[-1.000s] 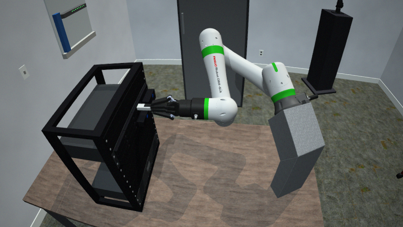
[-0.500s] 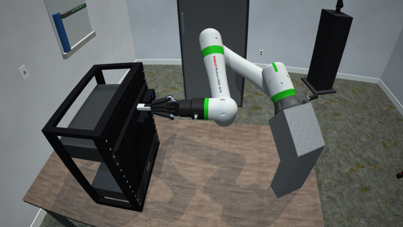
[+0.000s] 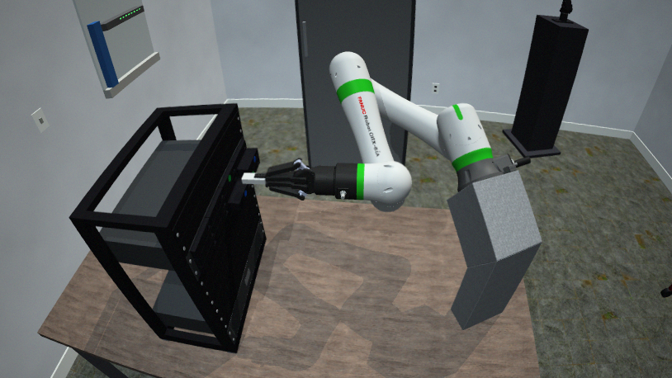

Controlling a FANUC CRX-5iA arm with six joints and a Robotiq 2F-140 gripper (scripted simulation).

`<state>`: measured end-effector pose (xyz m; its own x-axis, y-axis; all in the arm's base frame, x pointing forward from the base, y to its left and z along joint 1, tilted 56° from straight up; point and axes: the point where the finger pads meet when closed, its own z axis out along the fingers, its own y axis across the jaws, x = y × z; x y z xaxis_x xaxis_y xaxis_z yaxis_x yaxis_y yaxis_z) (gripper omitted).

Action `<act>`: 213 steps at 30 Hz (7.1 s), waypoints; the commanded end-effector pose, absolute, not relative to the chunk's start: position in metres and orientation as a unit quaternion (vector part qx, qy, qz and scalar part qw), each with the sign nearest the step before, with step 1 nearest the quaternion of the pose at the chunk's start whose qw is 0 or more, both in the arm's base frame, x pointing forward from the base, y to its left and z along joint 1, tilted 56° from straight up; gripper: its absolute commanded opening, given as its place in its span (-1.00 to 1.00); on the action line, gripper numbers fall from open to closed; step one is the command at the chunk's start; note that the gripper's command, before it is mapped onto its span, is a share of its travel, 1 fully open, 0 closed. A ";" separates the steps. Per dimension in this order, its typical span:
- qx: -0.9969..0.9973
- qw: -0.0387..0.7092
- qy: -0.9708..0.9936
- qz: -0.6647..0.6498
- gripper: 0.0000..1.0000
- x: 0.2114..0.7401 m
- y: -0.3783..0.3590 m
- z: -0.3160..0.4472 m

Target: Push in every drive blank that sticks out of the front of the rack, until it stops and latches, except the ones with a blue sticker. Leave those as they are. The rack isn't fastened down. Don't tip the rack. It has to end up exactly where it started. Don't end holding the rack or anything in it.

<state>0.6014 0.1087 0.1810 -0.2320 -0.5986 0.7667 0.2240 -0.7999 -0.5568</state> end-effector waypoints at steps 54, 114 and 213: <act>-0.558 0.268 0.167 -0.767 -1.00 0.548 -0.005 0.220; -0.558 0.268 0.167 -0.767 -1.00 0.595 -0.003 0.236; -0.558 0.268 0.167 -0.767 -1.00 0.623 -0.001 0.245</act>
<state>0.6225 -0.0016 0.2449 -0.2330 -0.5983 0.7666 0.2247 -0.8001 -0.5561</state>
